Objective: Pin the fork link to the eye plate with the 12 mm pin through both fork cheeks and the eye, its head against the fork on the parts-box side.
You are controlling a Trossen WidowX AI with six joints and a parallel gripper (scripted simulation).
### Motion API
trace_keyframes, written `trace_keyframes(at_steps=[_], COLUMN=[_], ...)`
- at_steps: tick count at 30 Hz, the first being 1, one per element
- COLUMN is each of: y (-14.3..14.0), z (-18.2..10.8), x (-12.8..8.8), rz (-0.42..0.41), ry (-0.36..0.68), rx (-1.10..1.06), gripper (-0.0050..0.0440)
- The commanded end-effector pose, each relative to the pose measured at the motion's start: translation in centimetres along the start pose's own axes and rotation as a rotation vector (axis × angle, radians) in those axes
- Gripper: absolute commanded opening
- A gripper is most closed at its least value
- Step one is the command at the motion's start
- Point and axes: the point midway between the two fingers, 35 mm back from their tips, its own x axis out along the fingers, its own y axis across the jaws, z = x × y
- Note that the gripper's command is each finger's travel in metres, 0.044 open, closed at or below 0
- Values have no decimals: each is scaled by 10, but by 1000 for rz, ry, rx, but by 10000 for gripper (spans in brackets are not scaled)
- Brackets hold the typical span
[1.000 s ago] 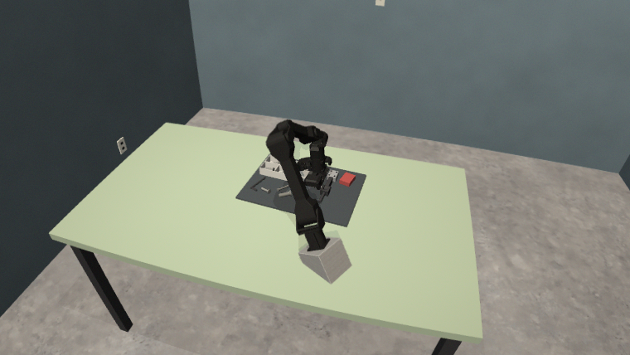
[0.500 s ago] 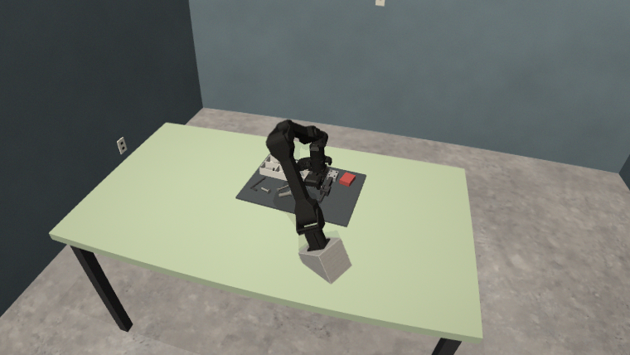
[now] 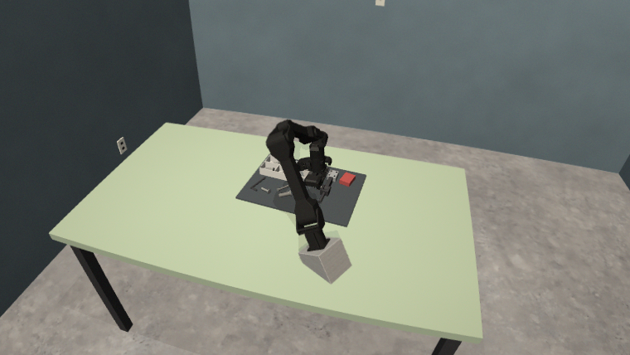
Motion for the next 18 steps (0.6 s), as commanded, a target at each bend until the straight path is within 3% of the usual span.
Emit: trace_keyframes(at_steps=[1,18], y=[-3,-6], z=[5,17], x=[-5,-12], rz=[-20,-39], ry=[-3,-4], rx=[-6,-13], gripper=[140,140])
